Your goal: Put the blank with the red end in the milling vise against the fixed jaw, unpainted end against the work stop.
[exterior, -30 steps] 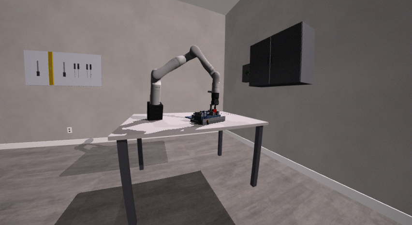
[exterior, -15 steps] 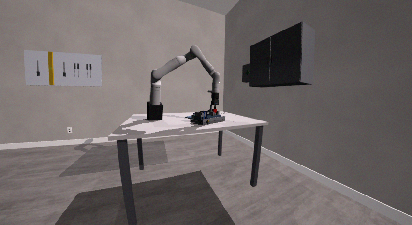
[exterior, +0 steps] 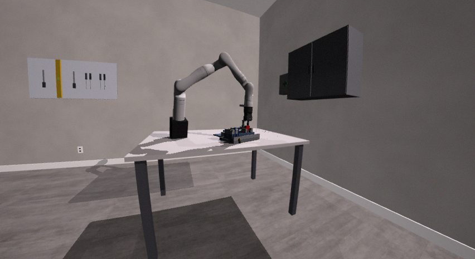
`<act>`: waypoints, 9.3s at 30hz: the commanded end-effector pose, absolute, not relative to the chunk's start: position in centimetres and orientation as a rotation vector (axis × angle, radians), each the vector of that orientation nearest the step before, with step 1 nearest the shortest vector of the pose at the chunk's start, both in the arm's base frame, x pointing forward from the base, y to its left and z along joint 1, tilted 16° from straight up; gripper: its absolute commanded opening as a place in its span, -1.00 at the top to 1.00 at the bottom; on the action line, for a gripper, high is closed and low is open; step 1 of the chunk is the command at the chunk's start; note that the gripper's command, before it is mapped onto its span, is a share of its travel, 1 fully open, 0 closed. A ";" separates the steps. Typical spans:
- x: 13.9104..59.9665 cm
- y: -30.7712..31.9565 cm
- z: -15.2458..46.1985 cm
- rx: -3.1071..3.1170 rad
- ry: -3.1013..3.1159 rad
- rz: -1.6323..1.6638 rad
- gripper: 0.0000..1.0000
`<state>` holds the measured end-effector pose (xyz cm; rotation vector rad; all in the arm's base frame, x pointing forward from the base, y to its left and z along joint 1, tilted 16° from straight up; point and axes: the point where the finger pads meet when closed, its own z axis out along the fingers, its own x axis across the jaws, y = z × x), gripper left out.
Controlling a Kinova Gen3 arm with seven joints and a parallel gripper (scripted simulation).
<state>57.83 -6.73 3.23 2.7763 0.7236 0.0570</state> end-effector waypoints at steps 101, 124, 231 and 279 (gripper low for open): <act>57.7 -6.4 4.7 2.776 0.724 0.059 -1.00; 57.7 -6.3 5.1 2.776 0.724 0.059 -1.00; 56.8 -4.1 13.2 2.776 0.724 0.060 -1.00; 56.8 -4.1 13.1 2.776 0.724 0.060 -1.00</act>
